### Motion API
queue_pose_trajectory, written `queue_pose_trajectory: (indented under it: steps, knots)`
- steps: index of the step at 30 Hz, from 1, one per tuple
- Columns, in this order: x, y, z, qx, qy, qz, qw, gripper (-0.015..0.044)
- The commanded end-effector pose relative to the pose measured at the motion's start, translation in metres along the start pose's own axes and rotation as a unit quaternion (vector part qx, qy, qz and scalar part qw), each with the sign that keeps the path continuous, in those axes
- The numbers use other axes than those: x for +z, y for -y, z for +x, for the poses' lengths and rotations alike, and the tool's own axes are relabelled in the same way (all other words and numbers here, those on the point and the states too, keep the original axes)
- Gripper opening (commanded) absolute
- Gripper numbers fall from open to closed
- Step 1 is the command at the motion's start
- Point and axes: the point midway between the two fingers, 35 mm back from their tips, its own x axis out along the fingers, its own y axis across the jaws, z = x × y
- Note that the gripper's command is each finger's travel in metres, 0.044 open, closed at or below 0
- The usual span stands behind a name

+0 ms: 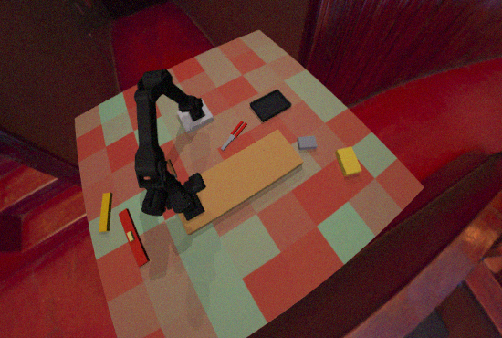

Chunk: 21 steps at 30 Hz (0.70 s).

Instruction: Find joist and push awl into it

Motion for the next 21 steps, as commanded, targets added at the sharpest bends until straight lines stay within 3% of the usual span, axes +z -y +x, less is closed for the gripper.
queue_pose_trajectory:
  steps: [1,21]
  knots:
    - [0.001,0.000,0.002,0.000,0.003,-0.002,1.000,0.0000]
    - [0.000,-0.039,0.003,0.002,0.003,-0.001,1.000,0.0000]
